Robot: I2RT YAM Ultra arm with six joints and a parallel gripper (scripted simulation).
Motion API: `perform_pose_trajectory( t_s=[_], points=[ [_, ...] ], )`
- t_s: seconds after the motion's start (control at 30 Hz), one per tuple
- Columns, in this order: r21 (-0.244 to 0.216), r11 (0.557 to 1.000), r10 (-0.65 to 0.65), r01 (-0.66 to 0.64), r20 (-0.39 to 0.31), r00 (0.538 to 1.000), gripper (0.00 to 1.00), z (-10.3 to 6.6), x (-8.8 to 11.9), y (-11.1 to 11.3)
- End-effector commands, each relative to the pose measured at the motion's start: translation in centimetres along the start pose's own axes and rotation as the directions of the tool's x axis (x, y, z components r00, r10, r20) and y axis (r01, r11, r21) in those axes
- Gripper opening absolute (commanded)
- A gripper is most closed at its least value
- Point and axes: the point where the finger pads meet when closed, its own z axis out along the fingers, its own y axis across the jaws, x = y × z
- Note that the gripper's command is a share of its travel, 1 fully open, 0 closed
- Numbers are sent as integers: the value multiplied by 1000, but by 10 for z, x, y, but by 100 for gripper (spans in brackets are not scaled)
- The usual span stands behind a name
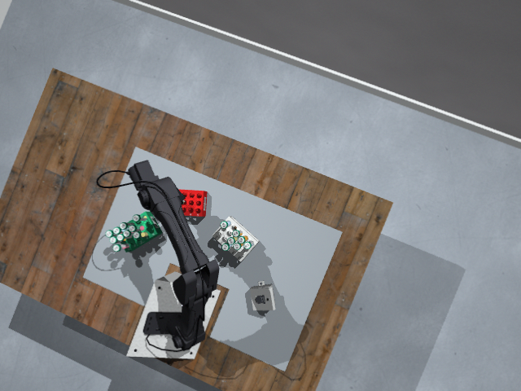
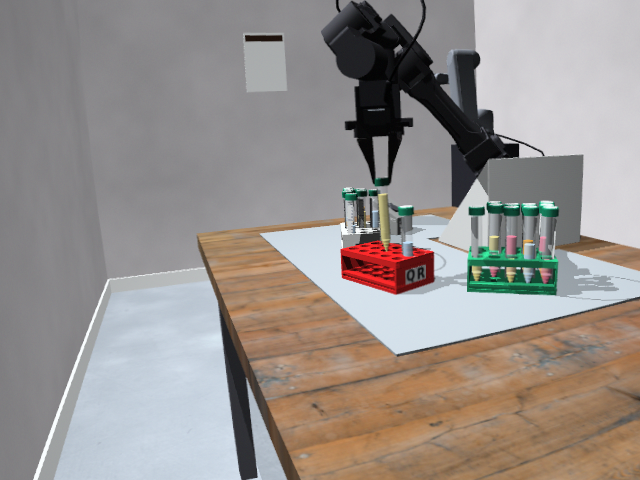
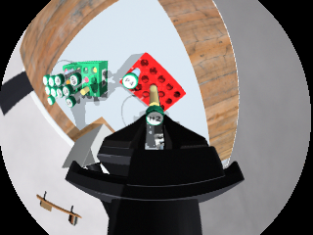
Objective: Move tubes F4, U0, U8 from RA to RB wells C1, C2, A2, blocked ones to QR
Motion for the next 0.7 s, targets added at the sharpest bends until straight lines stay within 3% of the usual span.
perform_pose_trajectory(
  t_s=[0.0,0.43,0.67],
  points=[
    [11,1000,-11,11,24,1000,0,-21,-6,8],
    [12,1000,-9,8,28,1000,0,-30,-9,8],
    [18,1000,11,-12,57,998,0,-48,-1,3]
  ],
)
